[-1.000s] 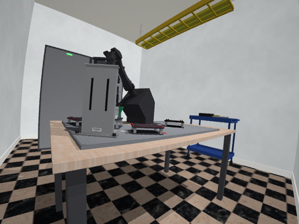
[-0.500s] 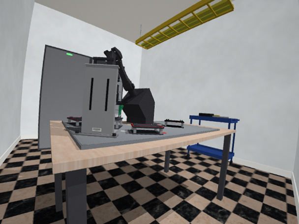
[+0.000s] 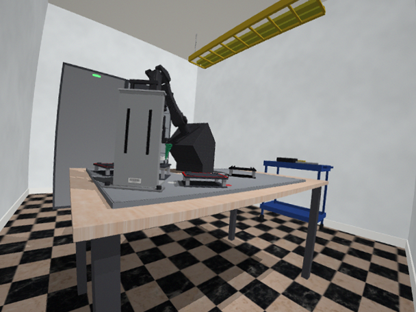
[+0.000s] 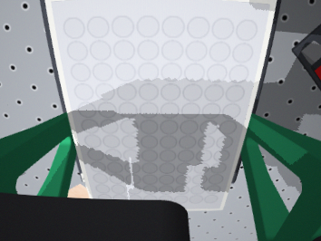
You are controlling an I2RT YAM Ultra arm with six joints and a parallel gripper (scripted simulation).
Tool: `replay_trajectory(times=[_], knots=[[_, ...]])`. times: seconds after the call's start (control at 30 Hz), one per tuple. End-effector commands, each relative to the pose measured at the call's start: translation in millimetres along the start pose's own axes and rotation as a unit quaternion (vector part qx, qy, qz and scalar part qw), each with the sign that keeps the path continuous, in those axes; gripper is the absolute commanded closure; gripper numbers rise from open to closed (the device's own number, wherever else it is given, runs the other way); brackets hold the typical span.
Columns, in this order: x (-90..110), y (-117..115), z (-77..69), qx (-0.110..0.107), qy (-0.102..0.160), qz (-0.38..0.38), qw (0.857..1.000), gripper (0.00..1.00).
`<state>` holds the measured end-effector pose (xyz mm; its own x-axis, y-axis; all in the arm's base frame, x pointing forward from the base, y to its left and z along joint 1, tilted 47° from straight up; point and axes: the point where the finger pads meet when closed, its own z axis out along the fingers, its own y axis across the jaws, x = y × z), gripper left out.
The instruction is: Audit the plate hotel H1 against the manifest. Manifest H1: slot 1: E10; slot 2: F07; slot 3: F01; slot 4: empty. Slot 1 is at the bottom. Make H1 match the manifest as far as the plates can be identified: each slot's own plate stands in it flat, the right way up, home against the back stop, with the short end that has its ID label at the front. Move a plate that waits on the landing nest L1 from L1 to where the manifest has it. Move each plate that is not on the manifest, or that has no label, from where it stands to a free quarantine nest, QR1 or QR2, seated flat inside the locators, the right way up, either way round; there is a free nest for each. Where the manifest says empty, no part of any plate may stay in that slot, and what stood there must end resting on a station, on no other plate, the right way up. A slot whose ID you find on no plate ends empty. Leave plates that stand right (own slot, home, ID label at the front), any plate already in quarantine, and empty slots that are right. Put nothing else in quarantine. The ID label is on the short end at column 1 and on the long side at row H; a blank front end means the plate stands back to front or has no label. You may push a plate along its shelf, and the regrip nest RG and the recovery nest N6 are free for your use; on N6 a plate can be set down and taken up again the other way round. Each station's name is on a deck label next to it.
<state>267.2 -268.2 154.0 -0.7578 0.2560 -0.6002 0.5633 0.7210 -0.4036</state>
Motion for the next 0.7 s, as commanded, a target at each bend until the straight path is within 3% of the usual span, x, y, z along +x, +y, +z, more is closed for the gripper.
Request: replay_trajectory(times=[0.0, 0.67], knots=[[-16.6, -4.1, -18.8, 0.003, -0.026, 0.006, 1.000, 0.13], [-15.4, -4.3, -37.0, 0.003, -0.026, 0.007, 1.000, 0.13]])
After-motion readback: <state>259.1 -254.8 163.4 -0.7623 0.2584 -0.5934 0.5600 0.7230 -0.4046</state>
